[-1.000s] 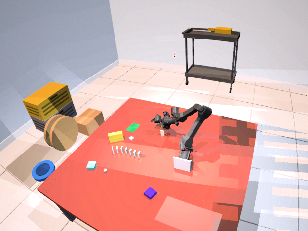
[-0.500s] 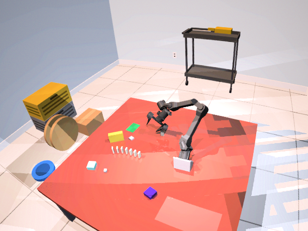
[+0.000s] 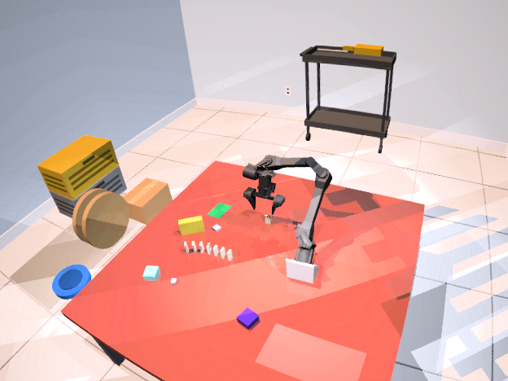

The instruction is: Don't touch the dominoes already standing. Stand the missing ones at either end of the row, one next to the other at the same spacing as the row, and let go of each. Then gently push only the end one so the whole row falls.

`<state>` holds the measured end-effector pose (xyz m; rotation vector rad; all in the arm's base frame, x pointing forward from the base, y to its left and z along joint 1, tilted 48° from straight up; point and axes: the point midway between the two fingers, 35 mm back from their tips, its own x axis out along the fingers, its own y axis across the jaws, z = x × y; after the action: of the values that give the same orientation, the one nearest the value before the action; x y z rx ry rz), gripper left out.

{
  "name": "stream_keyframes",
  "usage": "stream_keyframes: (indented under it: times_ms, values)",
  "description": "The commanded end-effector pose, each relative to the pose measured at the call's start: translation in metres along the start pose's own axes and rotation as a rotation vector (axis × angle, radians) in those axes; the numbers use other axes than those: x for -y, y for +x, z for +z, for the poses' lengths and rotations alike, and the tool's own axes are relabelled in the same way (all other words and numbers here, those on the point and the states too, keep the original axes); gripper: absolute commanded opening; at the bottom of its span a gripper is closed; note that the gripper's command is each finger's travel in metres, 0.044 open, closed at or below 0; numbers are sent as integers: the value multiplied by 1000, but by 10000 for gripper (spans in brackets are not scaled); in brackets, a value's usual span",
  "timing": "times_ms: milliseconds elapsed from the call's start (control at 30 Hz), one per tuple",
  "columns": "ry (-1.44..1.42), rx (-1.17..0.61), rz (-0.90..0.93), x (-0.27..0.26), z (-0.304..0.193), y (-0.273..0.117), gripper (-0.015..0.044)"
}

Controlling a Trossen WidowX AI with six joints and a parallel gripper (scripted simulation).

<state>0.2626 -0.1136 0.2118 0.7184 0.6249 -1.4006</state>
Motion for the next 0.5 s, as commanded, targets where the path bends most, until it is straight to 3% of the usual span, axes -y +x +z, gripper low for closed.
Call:
stream_keyframes:
  times_ms: [0, 233, 467]
  values:
    - [21, 129, -65, 5, 12, -21, 440]
    - [21, 128, -65, 5, 12, -20, 440]
    - [22, 128, -64, 7, 18, 25, 440]
